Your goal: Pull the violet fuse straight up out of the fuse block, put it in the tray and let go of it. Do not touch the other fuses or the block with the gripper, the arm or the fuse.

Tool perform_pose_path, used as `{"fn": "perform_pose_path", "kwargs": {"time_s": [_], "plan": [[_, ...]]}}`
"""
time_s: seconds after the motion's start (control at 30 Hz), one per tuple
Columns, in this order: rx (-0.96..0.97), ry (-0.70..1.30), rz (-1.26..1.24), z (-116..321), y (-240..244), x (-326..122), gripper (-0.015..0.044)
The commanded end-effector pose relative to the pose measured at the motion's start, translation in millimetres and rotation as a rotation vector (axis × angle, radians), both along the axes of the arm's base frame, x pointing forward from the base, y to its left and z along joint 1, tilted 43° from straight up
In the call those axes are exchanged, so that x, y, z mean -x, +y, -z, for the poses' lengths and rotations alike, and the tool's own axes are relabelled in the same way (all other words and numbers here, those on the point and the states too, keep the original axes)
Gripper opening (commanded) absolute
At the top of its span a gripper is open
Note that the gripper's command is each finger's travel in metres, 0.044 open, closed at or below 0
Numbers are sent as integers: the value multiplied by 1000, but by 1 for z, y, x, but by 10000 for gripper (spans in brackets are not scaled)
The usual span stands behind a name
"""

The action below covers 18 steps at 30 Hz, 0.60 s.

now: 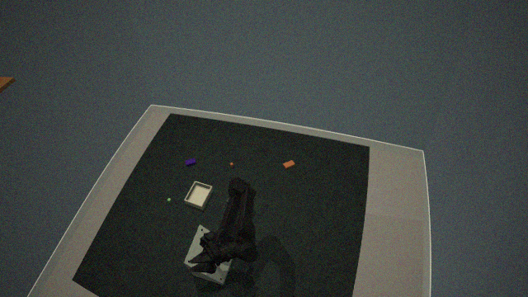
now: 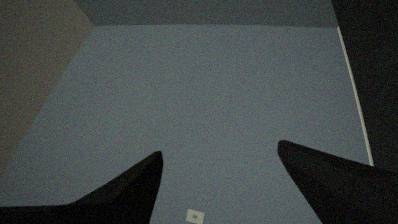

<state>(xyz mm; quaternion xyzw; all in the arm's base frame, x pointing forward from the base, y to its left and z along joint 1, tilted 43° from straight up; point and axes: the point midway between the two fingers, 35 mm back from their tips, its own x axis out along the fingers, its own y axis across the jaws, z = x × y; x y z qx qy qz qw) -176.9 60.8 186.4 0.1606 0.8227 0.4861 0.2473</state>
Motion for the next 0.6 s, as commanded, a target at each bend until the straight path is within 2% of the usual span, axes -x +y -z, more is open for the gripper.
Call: {"fn": "perform_pose_path", "kwargs": {"time_s": [0.0,0.37,0.57], "plan": [[-4,-5,-9,0,-2,1,374],[-353,-262,-608,1,-109,19,85],[-612,-335,-950,4,-175,2,73]]}}
